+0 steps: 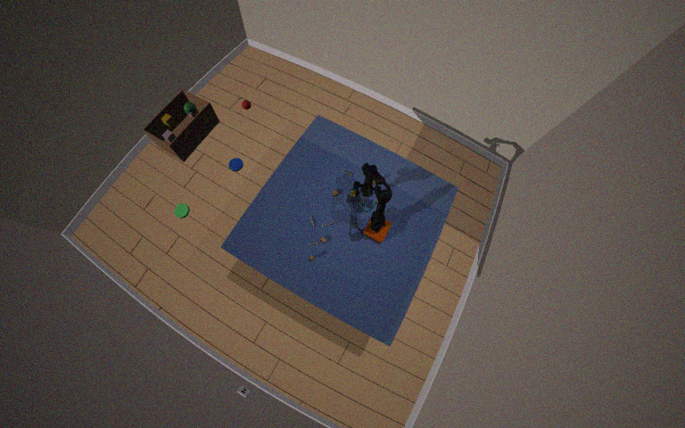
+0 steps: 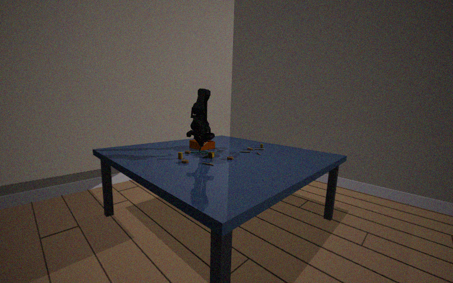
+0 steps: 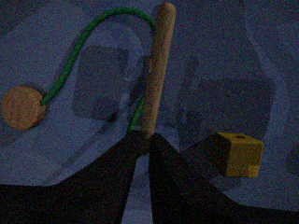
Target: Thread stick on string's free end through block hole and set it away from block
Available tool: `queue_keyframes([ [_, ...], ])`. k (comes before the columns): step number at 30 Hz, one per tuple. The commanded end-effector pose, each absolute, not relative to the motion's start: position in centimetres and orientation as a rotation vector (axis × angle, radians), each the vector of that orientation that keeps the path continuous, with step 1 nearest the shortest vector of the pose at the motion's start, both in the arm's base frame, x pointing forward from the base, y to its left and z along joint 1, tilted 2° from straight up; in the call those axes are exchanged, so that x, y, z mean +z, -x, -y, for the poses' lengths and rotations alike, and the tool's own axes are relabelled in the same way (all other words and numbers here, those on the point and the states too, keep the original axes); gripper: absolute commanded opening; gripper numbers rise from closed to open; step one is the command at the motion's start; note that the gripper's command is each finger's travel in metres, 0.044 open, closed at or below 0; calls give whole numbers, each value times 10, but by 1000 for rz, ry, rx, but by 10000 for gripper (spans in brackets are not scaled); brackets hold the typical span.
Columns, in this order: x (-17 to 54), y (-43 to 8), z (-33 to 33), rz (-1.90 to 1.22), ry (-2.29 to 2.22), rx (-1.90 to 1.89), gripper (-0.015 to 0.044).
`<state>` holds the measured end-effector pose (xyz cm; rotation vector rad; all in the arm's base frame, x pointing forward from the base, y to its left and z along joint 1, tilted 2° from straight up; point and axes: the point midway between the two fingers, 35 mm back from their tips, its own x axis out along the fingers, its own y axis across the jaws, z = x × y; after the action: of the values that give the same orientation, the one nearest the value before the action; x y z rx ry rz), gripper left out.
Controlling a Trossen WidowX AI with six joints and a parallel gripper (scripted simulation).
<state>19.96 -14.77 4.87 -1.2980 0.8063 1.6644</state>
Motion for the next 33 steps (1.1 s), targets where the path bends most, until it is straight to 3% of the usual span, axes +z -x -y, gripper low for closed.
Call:
queue_keyframes([
  [1, 49, -194, 150, -748, 1325, 1697, 0],
  [33, 53, -213, 172, -775, 1366, 1673, 0],
])
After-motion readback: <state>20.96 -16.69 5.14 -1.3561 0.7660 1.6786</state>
